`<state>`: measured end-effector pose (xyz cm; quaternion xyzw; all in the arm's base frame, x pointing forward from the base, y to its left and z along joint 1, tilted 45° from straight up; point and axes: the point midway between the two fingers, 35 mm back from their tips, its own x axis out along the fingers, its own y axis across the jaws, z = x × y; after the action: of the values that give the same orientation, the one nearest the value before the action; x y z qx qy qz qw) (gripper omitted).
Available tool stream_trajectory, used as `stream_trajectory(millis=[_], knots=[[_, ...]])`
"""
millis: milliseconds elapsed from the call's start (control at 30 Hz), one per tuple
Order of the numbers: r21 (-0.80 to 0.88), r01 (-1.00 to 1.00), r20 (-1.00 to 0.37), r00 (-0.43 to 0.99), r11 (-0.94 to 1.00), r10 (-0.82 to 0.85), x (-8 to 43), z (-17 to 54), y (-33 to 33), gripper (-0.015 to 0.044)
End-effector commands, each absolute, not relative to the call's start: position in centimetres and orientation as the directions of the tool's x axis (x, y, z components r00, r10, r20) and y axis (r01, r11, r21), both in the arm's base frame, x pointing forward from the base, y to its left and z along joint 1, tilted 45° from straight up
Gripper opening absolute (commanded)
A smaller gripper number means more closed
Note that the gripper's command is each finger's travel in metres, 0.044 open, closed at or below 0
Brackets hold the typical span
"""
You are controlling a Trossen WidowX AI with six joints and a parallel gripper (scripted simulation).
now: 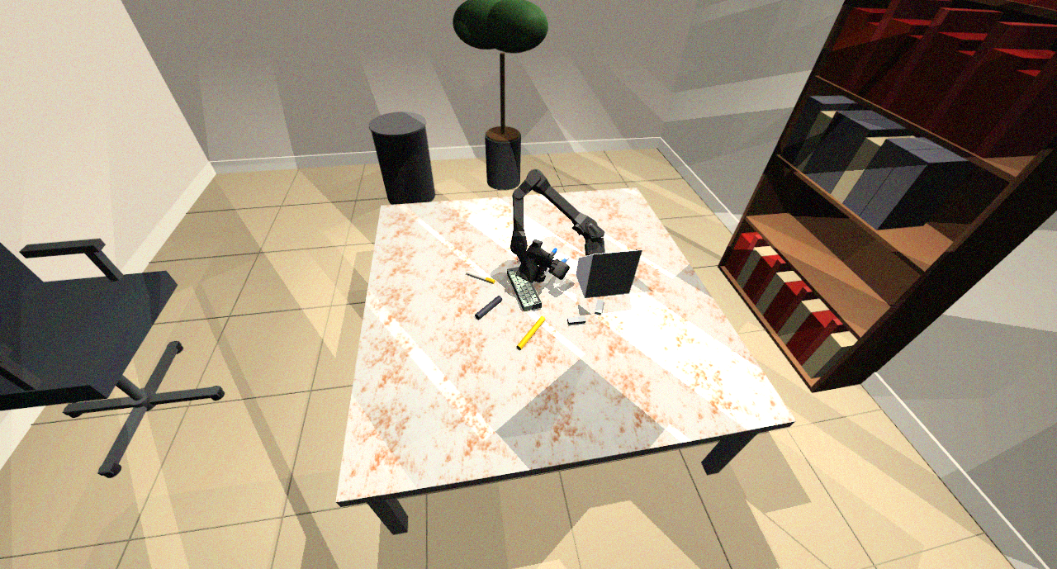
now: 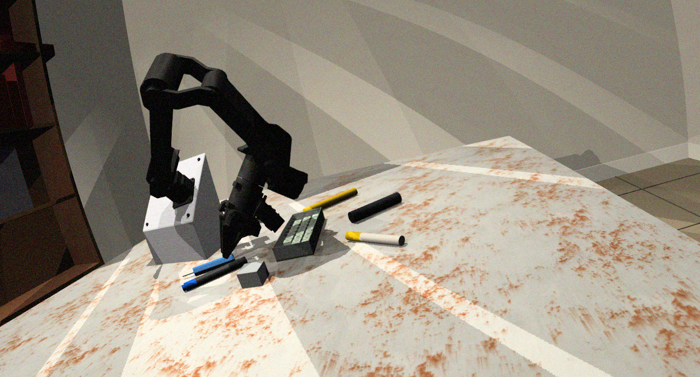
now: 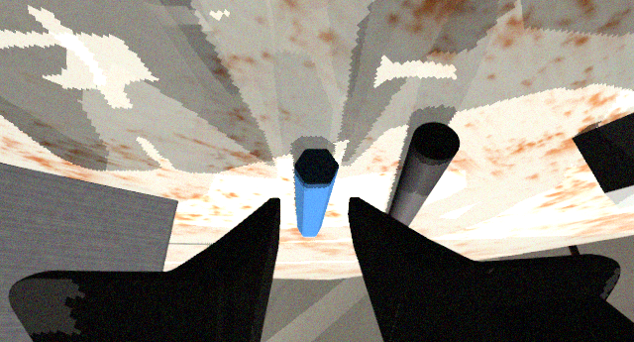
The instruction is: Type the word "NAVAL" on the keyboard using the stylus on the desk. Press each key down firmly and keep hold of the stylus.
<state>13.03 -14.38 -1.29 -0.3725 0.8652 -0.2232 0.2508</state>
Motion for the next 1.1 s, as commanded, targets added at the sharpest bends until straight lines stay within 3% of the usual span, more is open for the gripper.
stream_trajectory(millis=[0, 600, 767, 867, 900, 1067], knots=[[-0.570, -0.538, -0.265, -0.595, 0.621, -0.759, 13.0, -1.6, -14.7, 0.0150], [-0.570, -0.538, -0.264, -0.595, 0.621, -0.759, 13.0, -2.1, -15.2, 0.0150], [-0.571, -0.538, -0.265, -0.594, 0.620, -0.760, 13.0, -1.8, -14.9, 0.0019], [-0.571, -0.538, -0.265, -0.594, 0.620, -0.760, 13.0, -1.8, -14.9, 0.0000], [-0.571, -0.538, -0.265, -0.594, 0.620, -0.760, 13.0, -1.8, -14.9, 0.0000], [-0.569, -0.536, -0.269, -0.595, 0.623, -0.757, 13.5, 1.4, -11.6, 0.0131]])
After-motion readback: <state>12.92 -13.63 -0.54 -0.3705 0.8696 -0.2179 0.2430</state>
